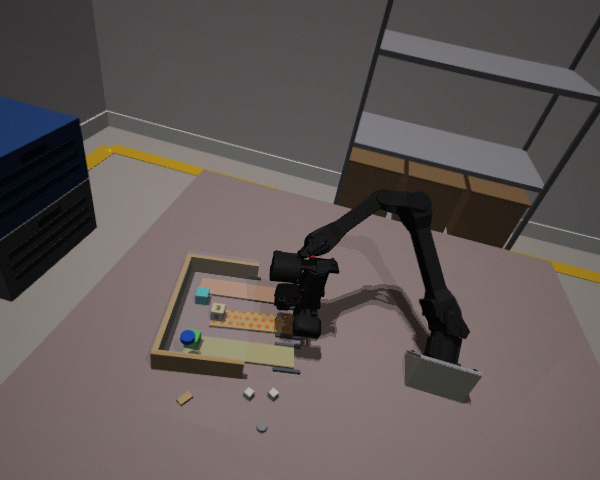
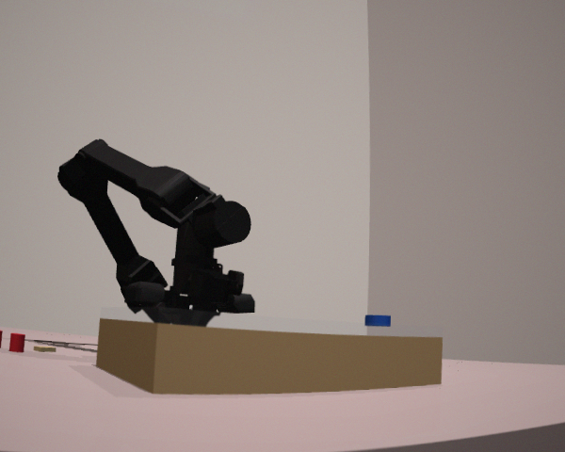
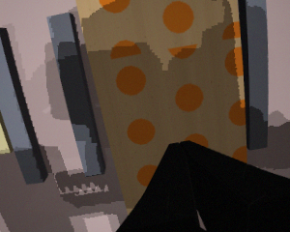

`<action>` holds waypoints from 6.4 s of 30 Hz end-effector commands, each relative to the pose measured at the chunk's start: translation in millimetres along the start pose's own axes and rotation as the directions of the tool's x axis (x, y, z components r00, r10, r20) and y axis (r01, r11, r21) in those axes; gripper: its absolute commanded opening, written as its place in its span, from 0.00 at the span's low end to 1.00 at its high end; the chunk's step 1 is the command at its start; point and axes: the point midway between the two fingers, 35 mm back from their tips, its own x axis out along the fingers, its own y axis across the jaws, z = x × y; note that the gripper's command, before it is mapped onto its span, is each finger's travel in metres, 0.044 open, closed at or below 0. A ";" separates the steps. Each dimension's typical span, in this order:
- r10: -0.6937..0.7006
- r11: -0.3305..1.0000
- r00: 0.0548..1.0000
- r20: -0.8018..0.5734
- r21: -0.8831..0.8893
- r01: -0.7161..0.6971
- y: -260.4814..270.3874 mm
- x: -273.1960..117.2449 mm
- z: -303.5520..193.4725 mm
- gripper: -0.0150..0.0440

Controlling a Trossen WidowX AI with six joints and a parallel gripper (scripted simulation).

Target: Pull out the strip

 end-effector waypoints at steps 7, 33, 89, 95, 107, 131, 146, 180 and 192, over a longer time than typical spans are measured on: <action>-0.003 1.000 1.000 -0.026 -0.010 0.003 2.4 6.4 -23.1 0.25; -0.003 1.000 1.000 -0.027 -0.011 0.003 3.5 5.7 -60.5 0.25; -0.003 1.000 1.000 -0.030 -0.014 0.003 5.3 3.9 -134.6 0.25; -0.003 1.000 1.000 -0.030 -0.014 0.003 5.4 3.8 -137.4 0.25; -0.003 1.000 1.000 -0.030 -0.014 0.003 5.4 3.8 -137.4 0.25; -0.003 1.000 1.000 -0.030 -0.014 0.003 5.4 3.8 -137.4 0.25; -0.003 1.000 1.000 -0.030 -0.014 0.003 5.4 3.8 -137.4 0.25; -0.001 0.999 1.000 -0.027 0.051 0.003 3.7 -45.4 -58.6 1.00; -0.001 0.999 1.000 -0.026 0.052 0.002 5.4 -49.2 -20.6 1.00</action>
